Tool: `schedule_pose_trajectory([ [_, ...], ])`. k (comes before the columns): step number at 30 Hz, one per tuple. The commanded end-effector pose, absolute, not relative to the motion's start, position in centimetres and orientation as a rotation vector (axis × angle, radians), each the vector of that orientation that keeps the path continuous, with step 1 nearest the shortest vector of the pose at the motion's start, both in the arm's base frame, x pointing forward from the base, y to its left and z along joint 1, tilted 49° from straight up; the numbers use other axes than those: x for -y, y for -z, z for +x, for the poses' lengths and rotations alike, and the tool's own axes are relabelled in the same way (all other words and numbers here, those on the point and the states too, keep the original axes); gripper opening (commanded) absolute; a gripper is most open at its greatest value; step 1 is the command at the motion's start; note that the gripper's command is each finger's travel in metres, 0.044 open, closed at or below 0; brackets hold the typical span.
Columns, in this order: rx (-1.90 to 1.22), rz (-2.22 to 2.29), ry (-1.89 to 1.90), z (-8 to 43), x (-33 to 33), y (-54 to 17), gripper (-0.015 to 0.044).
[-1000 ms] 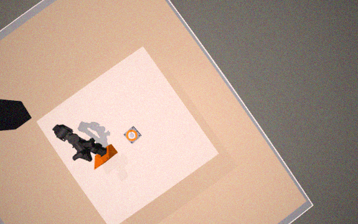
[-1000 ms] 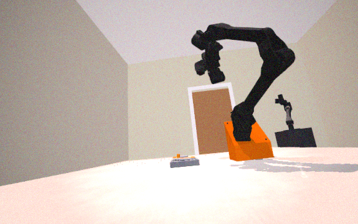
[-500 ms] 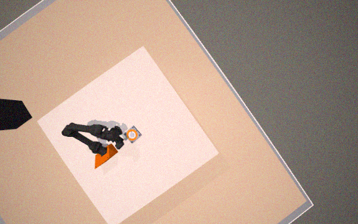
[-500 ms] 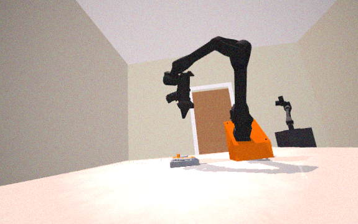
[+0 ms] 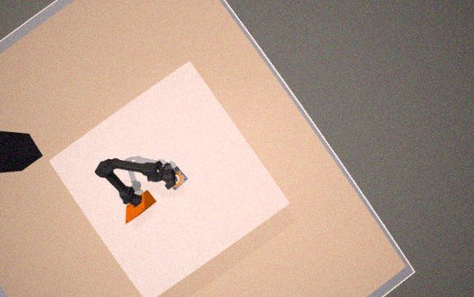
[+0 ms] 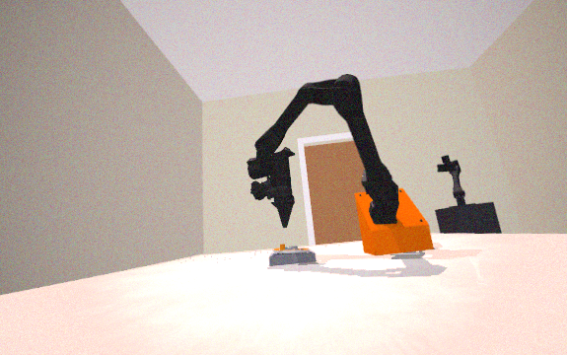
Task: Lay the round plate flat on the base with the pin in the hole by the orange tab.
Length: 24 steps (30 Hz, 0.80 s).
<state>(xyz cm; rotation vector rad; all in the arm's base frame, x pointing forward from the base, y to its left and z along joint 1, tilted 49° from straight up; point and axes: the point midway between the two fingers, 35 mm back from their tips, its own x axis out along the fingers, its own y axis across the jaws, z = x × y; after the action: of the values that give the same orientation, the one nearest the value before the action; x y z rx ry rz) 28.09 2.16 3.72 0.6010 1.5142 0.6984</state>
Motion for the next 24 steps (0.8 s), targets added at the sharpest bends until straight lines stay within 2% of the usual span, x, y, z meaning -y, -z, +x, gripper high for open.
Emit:
schedule_pose_trajectory([
  [1,-1.521,0.622,-0.703,27.9,-2.8,-3.3,0.0],
  [10,-1.521,0.623,-0.705,27.5,-6.1,-0.5,0.0],
  [24,-1.52,0.623,-0.705,28.6,-6.1,-0.3,0.0],
])
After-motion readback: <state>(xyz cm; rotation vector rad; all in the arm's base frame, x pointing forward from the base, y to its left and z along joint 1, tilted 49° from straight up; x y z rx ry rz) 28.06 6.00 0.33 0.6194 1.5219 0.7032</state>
